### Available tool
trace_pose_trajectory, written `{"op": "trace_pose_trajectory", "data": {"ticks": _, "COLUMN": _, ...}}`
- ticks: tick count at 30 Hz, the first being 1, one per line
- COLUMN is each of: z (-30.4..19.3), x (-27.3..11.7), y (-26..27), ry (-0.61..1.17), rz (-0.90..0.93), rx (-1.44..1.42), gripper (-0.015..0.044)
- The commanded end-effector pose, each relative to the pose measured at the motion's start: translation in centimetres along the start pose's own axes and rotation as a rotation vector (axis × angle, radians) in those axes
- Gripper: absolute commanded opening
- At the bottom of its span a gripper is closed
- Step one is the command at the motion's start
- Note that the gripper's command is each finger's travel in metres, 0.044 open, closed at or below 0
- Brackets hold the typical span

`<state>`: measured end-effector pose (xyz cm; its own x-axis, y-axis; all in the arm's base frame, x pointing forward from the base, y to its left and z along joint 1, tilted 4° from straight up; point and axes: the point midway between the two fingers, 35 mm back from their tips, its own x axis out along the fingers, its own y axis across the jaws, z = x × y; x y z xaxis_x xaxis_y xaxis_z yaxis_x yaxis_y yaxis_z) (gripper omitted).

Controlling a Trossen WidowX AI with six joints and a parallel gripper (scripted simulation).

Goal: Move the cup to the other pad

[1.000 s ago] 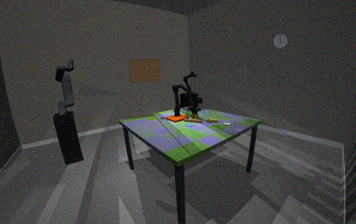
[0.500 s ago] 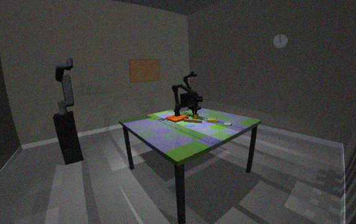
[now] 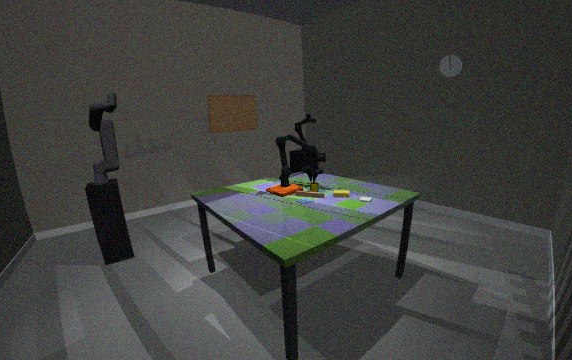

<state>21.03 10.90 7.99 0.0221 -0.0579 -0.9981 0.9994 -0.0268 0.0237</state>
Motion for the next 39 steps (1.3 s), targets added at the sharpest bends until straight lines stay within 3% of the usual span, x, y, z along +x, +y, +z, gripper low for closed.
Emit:
{"op": "trace_pose_trajectory", "data": {"ticks": 1, "z": 0.0, "x": -0.5, "y": 0.0, "ry": 0.003, "rz": -0.004, "rx": 0.005, "gripper": 0.0147}}
{"op": "trace_pose_trajectory", "data": {"ticks": 9, "z": 0.0, "x": -1.3, "y": 0.1, "ry": 0.003, "rz": -0.005, "rx": 0.006, "gripper": 0.0147}}
{"op": "trace_pose_trajectory", "data": {"ticks": 20, "z": 0.0, "x": -1.3, "y": 0.1, "ry": 0.000, "rz": -0.001, "rx": 0.001, "gripper": 0.0435}}
{"op": "trace_pose_trajectory", "data": {"ticks": 39, "z": -0.1, "x": -6.8, "y": 0.6, "ry": 0.003, "rz": -0.005, "rx": 0.005, "gripper": 0.0440}}
